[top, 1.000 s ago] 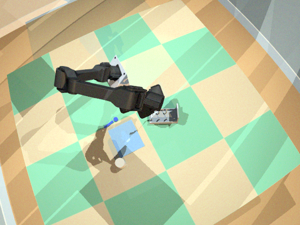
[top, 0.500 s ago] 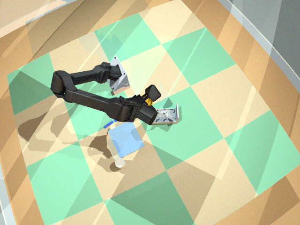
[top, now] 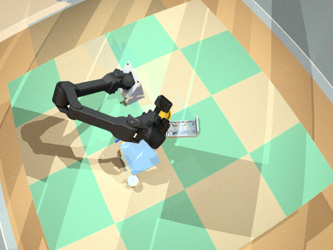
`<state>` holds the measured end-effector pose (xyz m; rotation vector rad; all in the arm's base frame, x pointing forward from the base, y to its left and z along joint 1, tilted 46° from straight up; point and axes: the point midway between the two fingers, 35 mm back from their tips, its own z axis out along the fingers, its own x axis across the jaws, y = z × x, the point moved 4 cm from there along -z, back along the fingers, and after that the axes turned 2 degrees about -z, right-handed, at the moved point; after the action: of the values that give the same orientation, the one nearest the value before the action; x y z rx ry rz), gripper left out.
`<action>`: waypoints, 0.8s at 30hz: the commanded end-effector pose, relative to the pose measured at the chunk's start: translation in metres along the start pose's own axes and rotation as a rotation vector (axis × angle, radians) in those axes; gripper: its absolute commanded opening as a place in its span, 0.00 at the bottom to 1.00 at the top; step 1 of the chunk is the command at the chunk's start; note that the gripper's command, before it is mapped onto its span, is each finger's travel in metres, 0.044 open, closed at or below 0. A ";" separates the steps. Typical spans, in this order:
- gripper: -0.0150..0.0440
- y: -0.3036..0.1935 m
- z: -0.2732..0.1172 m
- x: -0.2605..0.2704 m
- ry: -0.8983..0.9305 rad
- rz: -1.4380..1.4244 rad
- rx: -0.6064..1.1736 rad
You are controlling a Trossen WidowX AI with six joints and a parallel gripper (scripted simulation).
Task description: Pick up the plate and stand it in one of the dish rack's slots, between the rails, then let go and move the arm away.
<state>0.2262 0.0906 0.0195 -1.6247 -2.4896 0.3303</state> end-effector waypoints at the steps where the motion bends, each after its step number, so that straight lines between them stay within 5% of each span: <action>1: 0.25 -0.001 0.005 -0.006 0.071 -0.084 -0.039; 24: 0.25 -0.009 0.019 -0.036 0.262 -0.520 -0.393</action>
<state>0.2287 0.0562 0.0042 -1.0502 -2.7047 -0.3241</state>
